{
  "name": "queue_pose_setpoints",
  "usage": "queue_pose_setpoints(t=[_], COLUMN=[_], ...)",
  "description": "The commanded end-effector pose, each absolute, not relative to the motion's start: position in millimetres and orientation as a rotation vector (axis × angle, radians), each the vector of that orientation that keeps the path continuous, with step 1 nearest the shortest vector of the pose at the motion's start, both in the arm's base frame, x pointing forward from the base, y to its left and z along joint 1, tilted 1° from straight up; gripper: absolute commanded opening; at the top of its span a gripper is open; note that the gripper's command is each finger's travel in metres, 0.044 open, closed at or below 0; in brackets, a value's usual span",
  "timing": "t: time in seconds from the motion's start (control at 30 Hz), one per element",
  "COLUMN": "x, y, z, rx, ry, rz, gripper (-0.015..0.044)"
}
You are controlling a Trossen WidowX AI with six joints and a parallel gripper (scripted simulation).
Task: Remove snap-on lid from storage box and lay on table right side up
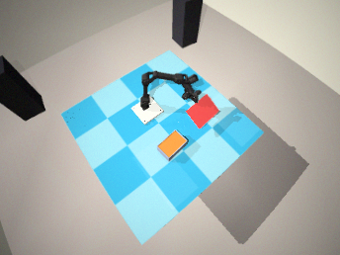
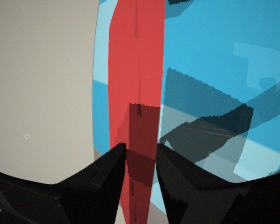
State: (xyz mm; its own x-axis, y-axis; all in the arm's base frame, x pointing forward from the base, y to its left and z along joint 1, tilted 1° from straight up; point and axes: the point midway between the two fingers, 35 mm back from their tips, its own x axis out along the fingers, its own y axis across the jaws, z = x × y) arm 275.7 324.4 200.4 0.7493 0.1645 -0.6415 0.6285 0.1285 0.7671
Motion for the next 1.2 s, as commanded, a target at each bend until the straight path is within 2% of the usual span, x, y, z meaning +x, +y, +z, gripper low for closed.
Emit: queue_pose_setpoints(t=[0.0,1.17], x=[277,277], y=[324,324], z=[197,169], rx=[1.435,1.435], ry=[0.688,0.688], rz=[-0.381,-0.381], gripper=[0.0000,0.0000])
